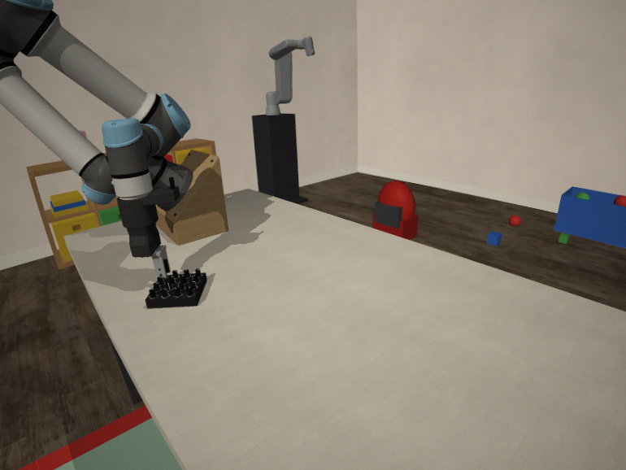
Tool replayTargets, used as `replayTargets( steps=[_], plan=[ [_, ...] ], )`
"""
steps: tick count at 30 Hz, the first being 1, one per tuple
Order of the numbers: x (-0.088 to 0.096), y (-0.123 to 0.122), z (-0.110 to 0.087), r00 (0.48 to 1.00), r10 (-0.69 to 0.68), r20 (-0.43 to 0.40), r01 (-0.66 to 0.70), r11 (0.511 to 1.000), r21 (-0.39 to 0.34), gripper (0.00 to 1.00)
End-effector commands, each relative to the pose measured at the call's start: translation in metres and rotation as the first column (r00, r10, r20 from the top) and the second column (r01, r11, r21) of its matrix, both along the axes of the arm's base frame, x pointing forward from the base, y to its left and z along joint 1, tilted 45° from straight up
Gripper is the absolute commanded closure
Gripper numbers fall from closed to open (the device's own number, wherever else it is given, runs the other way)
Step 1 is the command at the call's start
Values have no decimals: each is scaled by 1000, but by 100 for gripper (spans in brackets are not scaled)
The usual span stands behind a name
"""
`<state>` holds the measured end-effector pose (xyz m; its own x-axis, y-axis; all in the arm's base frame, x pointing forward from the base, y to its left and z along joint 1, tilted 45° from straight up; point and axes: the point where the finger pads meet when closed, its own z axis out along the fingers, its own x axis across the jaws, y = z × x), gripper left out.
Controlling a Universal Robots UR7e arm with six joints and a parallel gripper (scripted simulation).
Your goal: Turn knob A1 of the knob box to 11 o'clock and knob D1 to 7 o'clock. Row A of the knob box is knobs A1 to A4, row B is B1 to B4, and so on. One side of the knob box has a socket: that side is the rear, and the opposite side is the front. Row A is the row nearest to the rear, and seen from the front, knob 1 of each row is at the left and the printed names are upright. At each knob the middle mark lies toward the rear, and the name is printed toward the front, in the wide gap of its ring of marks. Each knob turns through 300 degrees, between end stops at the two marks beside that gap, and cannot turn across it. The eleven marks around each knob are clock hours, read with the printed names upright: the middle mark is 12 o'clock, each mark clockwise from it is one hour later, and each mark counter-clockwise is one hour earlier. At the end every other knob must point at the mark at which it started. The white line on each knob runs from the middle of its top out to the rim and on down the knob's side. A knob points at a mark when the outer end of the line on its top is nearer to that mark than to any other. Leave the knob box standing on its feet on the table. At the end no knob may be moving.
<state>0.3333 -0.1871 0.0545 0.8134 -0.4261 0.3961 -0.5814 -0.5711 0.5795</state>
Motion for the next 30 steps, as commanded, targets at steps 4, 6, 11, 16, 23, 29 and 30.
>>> replayTargets(
  steps=[4,6,11,16,23,29,30],
  plan=[
    [0,0,0,1000,0,1,0,1000,0,54],
    [0,0,0,1000,0,1,0,1000,0,54],
    [0,0,0,1000,0,1,0,1000,0,54],
    [0,0,0,1000,0,1,0,1000,0,54],
    [0,6,6,1000,0,1,0,1000,0,54],
    [1,18,18,1000,0,1,0,1000,0,54],
    [1,18,18,1000,0,1,0,1000,0,54]
  ],
)
